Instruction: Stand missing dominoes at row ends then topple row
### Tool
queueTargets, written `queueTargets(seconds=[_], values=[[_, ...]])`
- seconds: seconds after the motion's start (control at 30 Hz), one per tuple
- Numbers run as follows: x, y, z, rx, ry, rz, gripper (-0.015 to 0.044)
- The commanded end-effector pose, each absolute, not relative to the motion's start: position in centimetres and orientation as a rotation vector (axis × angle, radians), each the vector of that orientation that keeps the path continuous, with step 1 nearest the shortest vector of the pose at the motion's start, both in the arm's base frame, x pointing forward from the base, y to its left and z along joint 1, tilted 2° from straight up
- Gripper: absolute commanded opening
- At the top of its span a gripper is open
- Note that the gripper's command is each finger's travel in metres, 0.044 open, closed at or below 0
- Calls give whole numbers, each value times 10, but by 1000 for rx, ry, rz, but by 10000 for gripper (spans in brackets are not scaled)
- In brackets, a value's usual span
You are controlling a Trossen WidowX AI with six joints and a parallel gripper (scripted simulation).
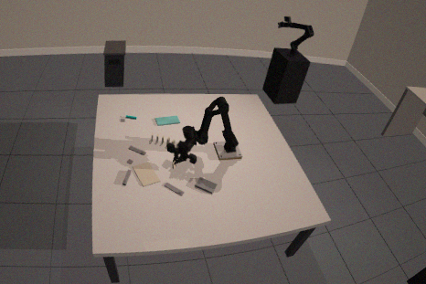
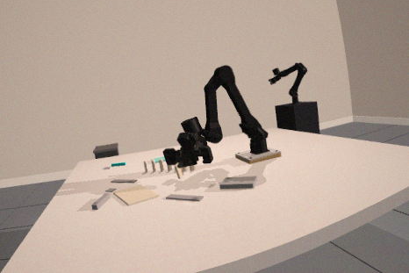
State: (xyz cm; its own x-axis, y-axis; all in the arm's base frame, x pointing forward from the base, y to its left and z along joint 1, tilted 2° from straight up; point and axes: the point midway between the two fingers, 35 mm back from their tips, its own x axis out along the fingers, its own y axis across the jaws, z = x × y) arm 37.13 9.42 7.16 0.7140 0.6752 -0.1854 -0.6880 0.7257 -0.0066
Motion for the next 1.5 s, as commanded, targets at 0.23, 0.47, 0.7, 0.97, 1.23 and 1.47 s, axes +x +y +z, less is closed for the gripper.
queueTargets(seconds=[0.23,0.47,0.7,0.97,1.23,1.47], values=[[335,87,84,-61,58,786,23],[329,86,86,-61,42,790,23],[329,86,86,-61,42,790,23],[332,88,78,-70,53,794,23],[338,92,52,-98,87,807,23],[339,93,46,-103,93,809,23]])
